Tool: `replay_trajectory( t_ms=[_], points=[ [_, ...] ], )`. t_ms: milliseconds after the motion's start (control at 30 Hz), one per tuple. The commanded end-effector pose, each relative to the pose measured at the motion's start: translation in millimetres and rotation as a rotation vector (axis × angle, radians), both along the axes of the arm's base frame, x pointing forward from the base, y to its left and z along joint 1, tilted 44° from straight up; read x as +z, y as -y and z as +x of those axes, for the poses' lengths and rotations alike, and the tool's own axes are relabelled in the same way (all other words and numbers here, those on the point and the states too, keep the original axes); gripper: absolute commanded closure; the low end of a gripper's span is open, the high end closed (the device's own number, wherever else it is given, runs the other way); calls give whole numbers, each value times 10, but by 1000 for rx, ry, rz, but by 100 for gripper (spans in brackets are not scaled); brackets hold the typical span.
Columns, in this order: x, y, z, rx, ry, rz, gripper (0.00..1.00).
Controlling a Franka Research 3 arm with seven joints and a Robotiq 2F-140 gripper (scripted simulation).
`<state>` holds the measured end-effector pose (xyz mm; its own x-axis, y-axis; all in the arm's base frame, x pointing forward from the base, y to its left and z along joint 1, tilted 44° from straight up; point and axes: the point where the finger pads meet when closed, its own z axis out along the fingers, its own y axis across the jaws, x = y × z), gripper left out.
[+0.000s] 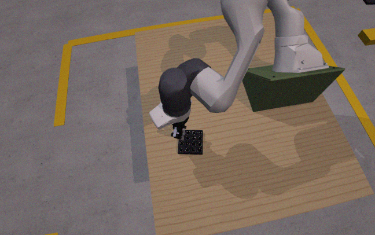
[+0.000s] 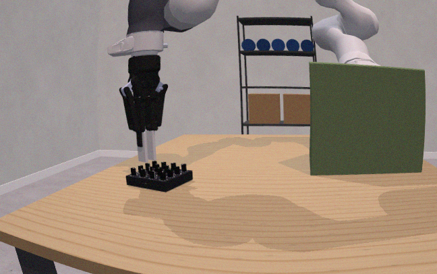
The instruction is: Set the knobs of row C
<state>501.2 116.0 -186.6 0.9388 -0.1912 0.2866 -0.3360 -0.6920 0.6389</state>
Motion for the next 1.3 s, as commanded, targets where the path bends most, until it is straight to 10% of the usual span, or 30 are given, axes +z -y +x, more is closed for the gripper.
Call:
replay_trajectory(
  t_ms=[0, 1267],
  points=[
    [-13, -4, 2, -4, 3, 4, 88],
    [-110, 90, 12, -4, 3, 4, 88]
  ],
)
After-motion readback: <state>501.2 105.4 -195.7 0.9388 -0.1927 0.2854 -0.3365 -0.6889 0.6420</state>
